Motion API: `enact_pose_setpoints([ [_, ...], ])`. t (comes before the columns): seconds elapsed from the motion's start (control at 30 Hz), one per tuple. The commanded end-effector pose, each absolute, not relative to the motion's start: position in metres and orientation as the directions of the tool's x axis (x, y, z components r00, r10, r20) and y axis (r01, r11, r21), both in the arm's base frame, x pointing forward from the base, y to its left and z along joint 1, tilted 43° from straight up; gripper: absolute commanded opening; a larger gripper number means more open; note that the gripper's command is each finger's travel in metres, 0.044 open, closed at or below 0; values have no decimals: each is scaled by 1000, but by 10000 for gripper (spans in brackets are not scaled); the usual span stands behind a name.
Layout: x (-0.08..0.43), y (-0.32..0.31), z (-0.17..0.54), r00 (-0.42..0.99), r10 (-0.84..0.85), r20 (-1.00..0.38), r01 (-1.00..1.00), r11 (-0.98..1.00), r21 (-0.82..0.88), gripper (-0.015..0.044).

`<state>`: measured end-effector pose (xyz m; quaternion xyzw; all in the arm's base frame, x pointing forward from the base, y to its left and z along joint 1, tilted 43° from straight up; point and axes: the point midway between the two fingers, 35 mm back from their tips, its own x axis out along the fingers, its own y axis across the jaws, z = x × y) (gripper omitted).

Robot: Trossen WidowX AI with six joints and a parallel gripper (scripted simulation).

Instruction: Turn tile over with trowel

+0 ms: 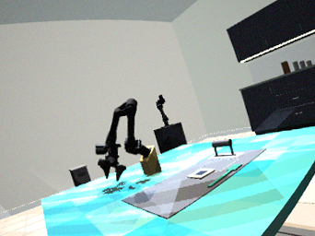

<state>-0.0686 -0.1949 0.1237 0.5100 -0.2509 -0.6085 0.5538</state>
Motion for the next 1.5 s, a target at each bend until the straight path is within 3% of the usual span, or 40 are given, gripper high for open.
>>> enact_pose_setpoints([
  [0.0,-69,-195,124,134,-930,-343,418,-261,870,374],
  [0.33,-69,-195,124,133,-930,-343,418,-261,870,111],
  [0.67,-69,-195,124,134,-930,-343,418,-261,870,100],
  [0.8,-69,-195,124,134,-930,-343,418,-261,870,0],
  [1.2,-69,-195,124,134,-930,-343,418,-261,870,0],
  [1.33,-69,-195,124,134,-930,-343,418,-261,870,100],
  [1.47,-69,-195,124,134,-930,-343,418,-261,870,100],
])
